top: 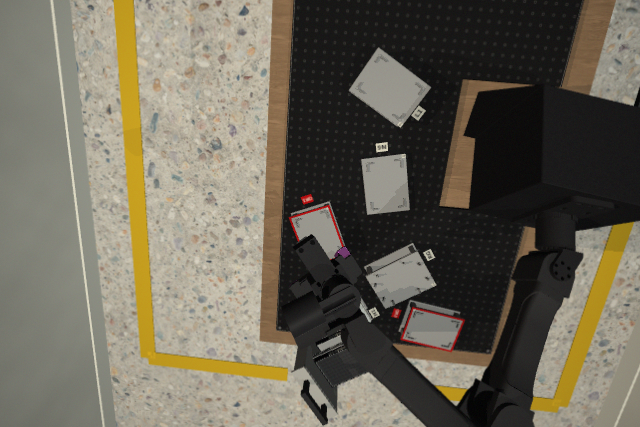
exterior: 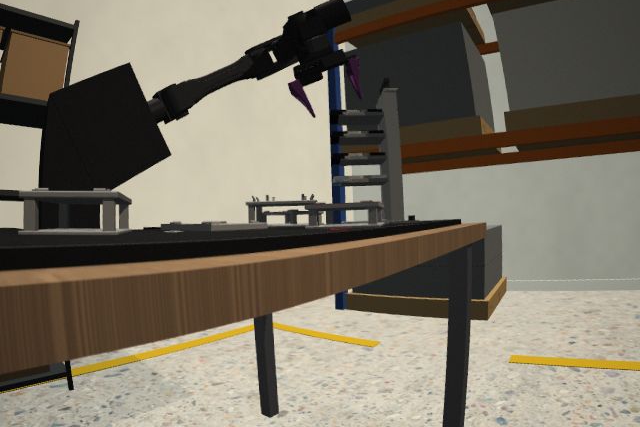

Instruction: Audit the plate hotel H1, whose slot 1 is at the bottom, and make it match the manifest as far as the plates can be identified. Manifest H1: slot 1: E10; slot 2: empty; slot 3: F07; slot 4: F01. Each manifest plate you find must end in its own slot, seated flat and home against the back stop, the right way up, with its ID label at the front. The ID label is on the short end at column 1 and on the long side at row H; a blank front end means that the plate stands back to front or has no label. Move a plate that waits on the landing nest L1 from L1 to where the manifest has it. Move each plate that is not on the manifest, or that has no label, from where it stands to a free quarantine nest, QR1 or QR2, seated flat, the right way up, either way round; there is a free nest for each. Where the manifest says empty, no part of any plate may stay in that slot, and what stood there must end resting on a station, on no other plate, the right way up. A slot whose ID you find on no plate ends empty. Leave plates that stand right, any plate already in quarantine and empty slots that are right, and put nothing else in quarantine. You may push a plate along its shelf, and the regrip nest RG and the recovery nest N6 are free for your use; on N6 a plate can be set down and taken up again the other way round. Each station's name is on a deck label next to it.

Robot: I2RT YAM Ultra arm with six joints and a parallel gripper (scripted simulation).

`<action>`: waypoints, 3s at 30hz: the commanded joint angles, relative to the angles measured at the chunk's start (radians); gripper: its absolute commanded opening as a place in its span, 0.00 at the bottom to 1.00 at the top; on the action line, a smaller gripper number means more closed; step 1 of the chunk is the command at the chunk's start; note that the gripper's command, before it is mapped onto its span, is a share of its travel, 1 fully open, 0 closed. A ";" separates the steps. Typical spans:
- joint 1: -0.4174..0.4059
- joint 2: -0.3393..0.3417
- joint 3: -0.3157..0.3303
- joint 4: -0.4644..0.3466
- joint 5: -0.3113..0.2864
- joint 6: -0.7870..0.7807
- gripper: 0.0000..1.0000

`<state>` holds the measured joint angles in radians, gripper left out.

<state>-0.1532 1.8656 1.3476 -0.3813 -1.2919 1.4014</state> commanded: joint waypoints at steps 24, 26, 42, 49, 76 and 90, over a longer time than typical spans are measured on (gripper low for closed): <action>-0.036 0.015 -0.010 -0.054 0.028 -0.171 0.00; -0.038 0.016 -0.010 -0.071 0.039 -0.212 0.00; -0.081 0.057 -0.038 -0.170 0.084 -0.509 0.00; -0.100 0.075 -0.047 -0.227 0.113 -0.670 0.00; -0.176 0.145 -0.100 -0.401 0.195 -1.198 0.00; -0.221 0.189 -0.127 -0.518 0.251 -1.539 0.00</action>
<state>-0.3378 2.0544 1.2320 -0.8692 -1.0569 -0.0513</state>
